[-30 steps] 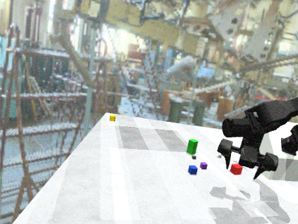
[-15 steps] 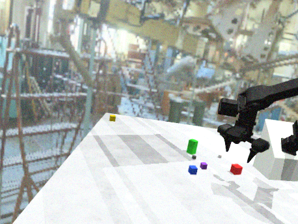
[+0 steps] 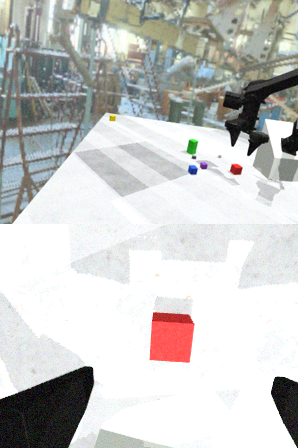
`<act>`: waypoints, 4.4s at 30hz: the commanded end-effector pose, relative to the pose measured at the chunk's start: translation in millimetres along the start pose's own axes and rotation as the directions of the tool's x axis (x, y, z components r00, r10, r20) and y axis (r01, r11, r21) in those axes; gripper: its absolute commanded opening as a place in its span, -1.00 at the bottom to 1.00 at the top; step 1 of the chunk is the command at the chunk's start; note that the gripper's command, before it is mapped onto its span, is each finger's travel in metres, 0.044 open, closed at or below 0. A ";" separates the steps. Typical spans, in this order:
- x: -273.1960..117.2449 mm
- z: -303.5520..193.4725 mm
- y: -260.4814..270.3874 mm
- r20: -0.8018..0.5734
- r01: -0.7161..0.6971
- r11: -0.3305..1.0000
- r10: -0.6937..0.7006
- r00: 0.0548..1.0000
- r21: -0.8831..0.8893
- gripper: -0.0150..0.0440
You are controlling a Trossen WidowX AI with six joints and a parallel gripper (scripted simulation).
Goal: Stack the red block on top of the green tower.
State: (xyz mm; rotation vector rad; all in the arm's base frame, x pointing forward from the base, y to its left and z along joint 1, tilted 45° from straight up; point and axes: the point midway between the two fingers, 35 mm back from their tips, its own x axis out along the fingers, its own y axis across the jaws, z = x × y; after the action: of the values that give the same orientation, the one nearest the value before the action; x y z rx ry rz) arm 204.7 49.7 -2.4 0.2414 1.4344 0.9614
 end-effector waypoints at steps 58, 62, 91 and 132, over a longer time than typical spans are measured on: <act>87.6 -3.4 4.1 0.006 -0.014 1.000 0.014 1.000 0.021 1.00; 87.2 -3.4 4.2 0.006 -0.014 1.000 0.014 1.000 0.021 0.73; 46.9 -2.8 2.2 0.005 -0.011 1.000 0.011 1.000 0.021 -0.49; -44.5 28.6 -39.1 0.005 -0.005 1.000 0.005 1.000 0.019 -0.49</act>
State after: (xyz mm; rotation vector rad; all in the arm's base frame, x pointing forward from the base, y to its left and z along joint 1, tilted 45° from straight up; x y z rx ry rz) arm 239.4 13.6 12.2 0.2716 1.4442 0.9509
